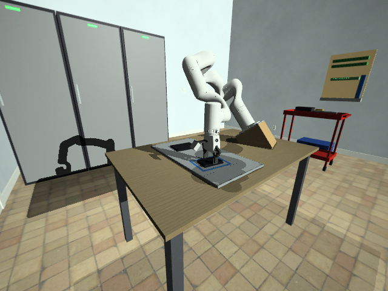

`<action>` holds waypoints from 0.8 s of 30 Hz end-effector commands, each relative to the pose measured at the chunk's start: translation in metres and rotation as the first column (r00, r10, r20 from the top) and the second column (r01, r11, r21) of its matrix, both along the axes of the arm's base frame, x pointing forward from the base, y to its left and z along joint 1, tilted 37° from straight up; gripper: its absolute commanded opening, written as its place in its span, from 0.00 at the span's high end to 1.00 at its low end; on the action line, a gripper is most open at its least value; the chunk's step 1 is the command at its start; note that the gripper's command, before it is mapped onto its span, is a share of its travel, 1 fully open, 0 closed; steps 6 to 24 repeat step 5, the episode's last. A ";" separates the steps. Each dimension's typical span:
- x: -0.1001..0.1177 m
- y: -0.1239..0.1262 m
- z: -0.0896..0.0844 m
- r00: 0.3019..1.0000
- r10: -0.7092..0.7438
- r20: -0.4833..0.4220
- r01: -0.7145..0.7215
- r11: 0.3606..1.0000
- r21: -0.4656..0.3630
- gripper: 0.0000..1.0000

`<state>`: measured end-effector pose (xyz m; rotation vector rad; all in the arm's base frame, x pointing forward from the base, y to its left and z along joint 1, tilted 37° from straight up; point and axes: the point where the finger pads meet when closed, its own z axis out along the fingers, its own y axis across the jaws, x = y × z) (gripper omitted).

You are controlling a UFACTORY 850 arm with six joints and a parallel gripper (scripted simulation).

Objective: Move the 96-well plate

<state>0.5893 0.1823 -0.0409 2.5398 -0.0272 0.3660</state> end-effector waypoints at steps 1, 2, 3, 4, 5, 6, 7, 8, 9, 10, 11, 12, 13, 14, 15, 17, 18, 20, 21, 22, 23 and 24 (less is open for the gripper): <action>0.001 0.001 0.001 1.000 0.001 0.001 -0.001 1.000 0.001 0.00; 0.001 0.001 0.001 1.000 0.001 0.001 -0.001 1.000 0.001 0.00; 0.001 0.001 0.001 1.000 0.001 0.001 -0.001 1.000 0.001 0.00; 0.001 0.001 0.001 1.000 0.001 0.001 -0.001 1.000 0.001 0.00; 0.001 0.001 0.001 1.000 0.001 0.001 -0.001 1.000 0.001 0.00; 0.001 0.001 0.001 1.000 0.001 0.001 -0.001 1.000 0.001 0.00; 0.001 0.001 0.001 1.000 0.001 0.001 -0.001 1.000 0.001 0.00; 0.001 0.001 0.001 1.000 0.001 0.001 -0.001 1.000 0.001 0.00; 0.001 0.001 0.001 1.000 0.001 0.001 -0.001 1.000 0.001 0.00; 0.001 0.001 0.001 1.000 0.001 0.001 -0.001 1.000 0.001 0.00; 0.001 0.001 0.001 1.000 0.001 0.001 -0.001 1.000 0.001 0.00; 0.001 0.001 0.001 1.000 0.001 0.001 -0.001 1.000 0.001 0.00; 0.001 0.001 0.001 1.000 0.001 0.001 -0.001 1.000 0.001 0.00; 0.001 0.001 0.001 1.000 0.001 0.001 -0.001 1.000 0.001 0.00; 0.001 0.001 0.001 1.000 0.001 0.001 -0.001 1.000 0.001 0.00; 0.001 0.001 0.001 1.000 0.001 0.001 -0.001 1.000 0.001 0.00; 0.001 0.001 0.001 1.000 0.001 0.001 -0.001 1.000 0.001 0.00; 0.001 0.001 0.001 1.000 0.001 0.001 -0.001 1.000 0.001 0.00; 0.001 0.001 0.001 1.000 0.001 0.001 -0.001 1.000 0.001 0.00; 0.001 0.001 0.001 1.000 0.001 0.001 -0.001 1.000 0.001 0.00; 0.001 0.001 0.001 1.000 0.001 0.001 -0.001 1.000 0.001 0.00; 0.001 0.001 0.001 1.000 0.001 0.001 -0.001 1.000 0.001 0.00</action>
